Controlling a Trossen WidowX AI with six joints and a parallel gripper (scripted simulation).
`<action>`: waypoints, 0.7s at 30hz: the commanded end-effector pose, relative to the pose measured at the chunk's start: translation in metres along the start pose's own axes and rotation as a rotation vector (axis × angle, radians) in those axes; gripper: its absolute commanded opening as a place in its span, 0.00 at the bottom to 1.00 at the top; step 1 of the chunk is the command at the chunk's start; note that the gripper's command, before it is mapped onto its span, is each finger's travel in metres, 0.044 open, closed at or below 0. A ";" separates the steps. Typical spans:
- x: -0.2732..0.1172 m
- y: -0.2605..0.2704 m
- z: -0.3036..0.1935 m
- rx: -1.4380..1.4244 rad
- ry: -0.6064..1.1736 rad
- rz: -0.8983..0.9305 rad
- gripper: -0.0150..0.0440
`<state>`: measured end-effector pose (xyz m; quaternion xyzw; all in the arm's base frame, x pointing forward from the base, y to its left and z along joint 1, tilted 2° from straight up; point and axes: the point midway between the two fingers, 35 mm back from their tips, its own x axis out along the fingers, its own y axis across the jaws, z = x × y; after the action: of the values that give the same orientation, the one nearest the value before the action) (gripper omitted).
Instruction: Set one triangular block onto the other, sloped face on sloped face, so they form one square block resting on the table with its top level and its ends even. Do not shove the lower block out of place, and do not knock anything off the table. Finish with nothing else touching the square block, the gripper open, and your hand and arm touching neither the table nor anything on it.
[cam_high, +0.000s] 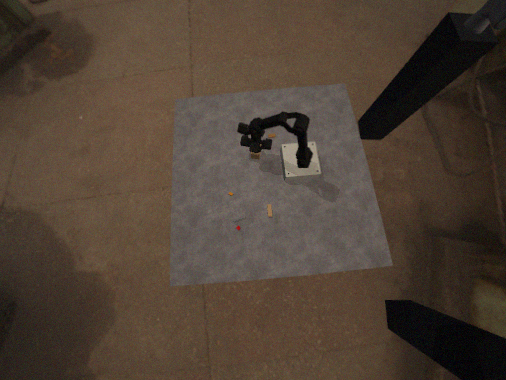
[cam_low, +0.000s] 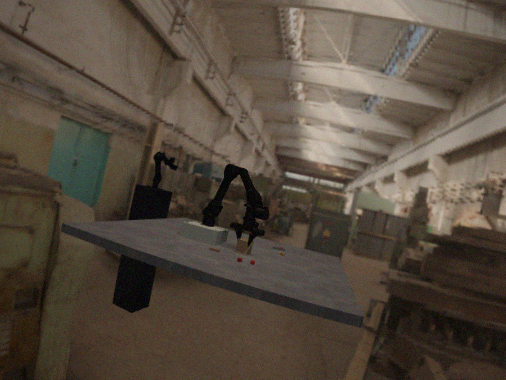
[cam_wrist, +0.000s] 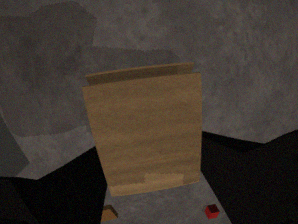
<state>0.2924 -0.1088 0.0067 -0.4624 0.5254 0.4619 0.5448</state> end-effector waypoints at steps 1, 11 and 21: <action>0.004 0.000 0.001 0.004 0.003 0.002 0.25; 0.006 0.000 0.002 0.004 0.003 0.002 0.25; 0.007 0.000 0.002 0.004 0.003 0.002 0.25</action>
<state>0.2929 -0.1060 0.0006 -0.4615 0.5260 0.4626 0.5444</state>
